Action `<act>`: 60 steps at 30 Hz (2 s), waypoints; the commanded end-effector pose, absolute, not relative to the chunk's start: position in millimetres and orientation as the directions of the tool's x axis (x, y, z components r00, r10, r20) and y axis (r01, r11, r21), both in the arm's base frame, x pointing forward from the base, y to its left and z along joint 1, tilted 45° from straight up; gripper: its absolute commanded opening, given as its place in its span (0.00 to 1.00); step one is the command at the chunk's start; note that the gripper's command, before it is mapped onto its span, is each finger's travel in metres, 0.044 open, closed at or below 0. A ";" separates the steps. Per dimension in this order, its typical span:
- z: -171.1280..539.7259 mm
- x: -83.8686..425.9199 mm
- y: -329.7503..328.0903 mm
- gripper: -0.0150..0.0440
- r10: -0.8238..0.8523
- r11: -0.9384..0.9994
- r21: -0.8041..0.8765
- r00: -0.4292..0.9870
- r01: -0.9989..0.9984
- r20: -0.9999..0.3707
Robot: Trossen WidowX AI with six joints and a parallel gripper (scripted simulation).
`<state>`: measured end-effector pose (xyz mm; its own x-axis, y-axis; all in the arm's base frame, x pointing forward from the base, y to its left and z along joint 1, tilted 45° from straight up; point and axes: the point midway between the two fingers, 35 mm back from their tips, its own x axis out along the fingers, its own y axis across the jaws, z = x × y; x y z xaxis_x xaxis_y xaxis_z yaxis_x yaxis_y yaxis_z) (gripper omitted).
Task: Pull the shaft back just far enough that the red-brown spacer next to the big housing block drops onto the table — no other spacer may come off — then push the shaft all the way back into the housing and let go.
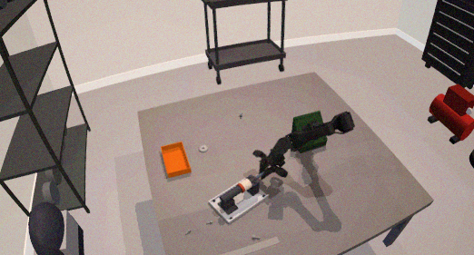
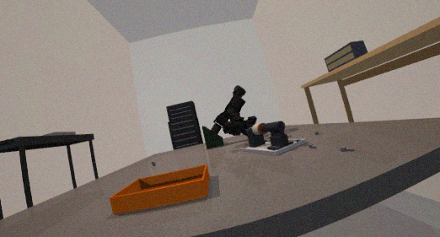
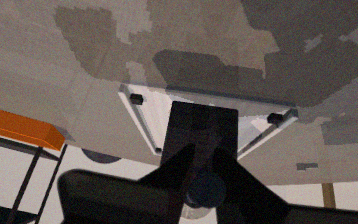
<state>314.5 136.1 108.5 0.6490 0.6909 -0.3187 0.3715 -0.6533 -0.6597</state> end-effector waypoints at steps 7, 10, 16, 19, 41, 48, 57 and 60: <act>108.7 312.6 135.9 0.25 0.693 -0.652 -0.658 0.648 0.375 -0.317; 108.6 312.3 135.9 0.25 0.693 -0.652 -0.658 0.648 0.375 -0.317; 108.5 311.7 135.7 0.25 0.693 -0.652 -0.658 0.648 0.375 -0.317; 108.4 311.4 135.6 0.25 0.693 -0.652 -0.658 0.648 0.375 -0.317; 107.7 309.3 135.0 0.25 0.693 -0.652 -0.658 0.648 0.375 -0.317; 107.5 308.6 134.8 0.25 0.693 -0.652 -0.658 0.648 0.375 -0.317; 107.3 307.7 134.5 0.25 0.693 -0.652 -0.658 0.648 0.375 -0.317; 107.2 307.4 134.4 0.25 0.693 -0.652 -0.658 0.648 0.375 -0.317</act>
<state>308.6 134.4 106.7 0.6487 0.6909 -0.3191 0.3711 -0.6532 -0.6600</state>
